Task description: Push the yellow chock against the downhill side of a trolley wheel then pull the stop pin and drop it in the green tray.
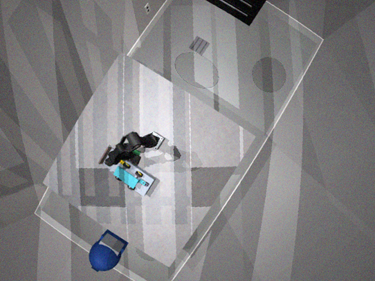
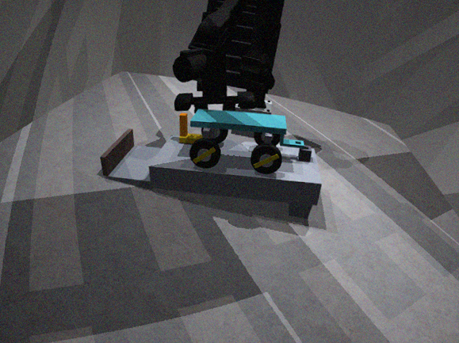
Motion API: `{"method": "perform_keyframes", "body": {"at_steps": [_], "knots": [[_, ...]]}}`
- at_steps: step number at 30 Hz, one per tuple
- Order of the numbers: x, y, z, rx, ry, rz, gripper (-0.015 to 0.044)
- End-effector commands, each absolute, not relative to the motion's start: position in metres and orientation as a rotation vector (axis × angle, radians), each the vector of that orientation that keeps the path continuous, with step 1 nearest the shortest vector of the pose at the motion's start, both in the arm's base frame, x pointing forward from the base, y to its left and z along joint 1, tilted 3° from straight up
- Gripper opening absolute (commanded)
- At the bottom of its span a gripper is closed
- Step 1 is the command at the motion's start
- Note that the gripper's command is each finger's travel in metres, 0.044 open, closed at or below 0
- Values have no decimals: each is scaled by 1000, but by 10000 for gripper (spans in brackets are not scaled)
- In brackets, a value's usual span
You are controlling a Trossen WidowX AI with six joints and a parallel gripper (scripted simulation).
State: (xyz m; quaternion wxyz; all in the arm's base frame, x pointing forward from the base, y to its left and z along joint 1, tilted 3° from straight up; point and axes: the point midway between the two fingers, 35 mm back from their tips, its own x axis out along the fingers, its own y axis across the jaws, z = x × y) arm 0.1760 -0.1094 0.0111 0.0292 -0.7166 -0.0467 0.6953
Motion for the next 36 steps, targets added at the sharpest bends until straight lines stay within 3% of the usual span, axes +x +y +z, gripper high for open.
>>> {"method": "perform_keyframes", "body": {"at_steps": [1, 36], "knots": [[176, -111, 10, -2208, -148, 2141, 190], [174, -128, 1, -2209, -147, 2142, 190]]}}
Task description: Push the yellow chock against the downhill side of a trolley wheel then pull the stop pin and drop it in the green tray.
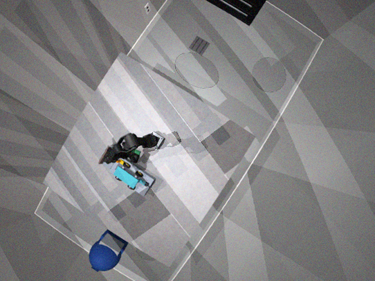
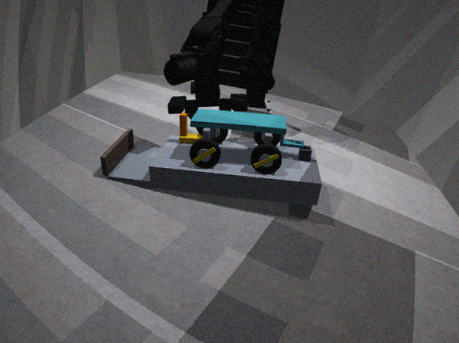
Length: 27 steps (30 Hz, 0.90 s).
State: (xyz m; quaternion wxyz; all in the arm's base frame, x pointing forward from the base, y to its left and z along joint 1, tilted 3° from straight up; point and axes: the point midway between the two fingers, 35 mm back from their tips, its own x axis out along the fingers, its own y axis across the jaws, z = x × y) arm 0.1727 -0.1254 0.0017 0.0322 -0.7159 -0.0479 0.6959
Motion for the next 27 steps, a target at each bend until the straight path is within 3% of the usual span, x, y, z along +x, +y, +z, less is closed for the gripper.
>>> {"method": "perform_keyframes", "body": {"at_steps": [1, 27], "knots": [[174, -129, 1, -2209, -147, 2142, 190], [174, -138, -5, -2209, -146, 2142, 190]]}}
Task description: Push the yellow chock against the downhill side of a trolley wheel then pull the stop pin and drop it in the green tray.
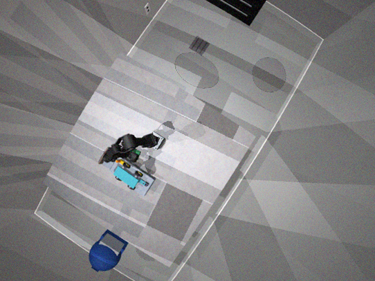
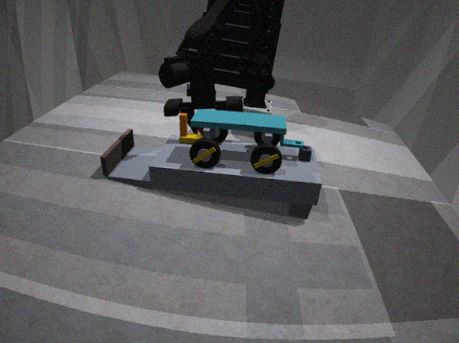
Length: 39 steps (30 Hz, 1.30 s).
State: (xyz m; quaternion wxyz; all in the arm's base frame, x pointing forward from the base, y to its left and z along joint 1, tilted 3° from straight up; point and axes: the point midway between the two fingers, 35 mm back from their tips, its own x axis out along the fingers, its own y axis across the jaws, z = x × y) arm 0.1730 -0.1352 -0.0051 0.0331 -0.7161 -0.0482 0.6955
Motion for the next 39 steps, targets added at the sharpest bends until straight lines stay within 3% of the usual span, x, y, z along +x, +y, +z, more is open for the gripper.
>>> {"method": "perform_keyframes", "body": {"at_steps": [1, 39], "knots": [[174, -138, -6, -2209, -146, 2142, 190], [175, -149, -14, -2209, -145, 2143, 190]]}}
